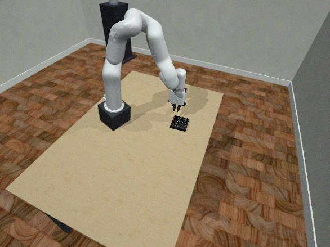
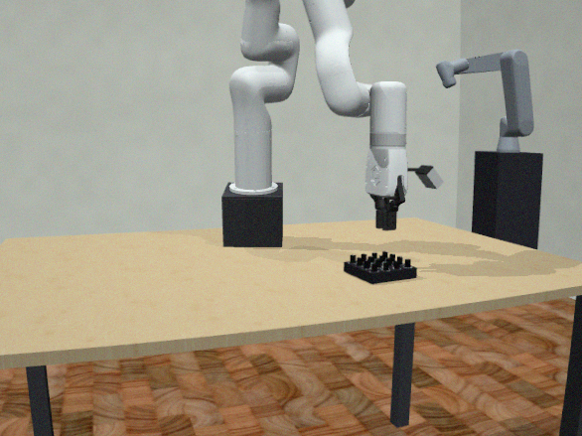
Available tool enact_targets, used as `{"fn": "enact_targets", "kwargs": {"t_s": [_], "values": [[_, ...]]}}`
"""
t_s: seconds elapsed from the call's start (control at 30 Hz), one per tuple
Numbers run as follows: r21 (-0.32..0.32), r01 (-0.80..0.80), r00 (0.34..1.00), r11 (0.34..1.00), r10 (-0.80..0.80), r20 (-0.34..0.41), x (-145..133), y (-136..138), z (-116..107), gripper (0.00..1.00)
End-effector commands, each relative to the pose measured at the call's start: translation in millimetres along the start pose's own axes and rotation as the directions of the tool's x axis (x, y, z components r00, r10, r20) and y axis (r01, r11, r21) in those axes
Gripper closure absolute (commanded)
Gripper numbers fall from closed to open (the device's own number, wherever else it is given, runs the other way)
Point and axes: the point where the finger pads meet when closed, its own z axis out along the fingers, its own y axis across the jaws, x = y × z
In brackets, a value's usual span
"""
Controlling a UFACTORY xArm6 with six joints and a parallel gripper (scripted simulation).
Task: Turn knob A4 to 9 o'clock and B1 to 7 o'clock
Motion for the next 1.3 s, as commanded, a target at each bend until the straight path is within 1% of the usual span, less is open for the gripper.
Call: {"fn": "enact_targets", "kwargs": {"t_s": [0.0, 0.37, 0.87, 1.27], "values": [[-0.004, 0.000, 1.000, 1.000, 0.000, -0.001, 0.6, 1.3, -0.2, 0.81], [-0.006, -0.001, 1.000, 1.000, 0.001, 0.002, 0.4, 1.5, 6.0, 0.81], [-0.006, -0.001, 1.000, 1.000, 0.001, 0.002, -0.1, 2.4, 28.8, 0.81], [-0.006, -0.001, 1.000, 1.000, 0.001, 0.002, -0.4, 2.8, 39.7, 0.81]]}}
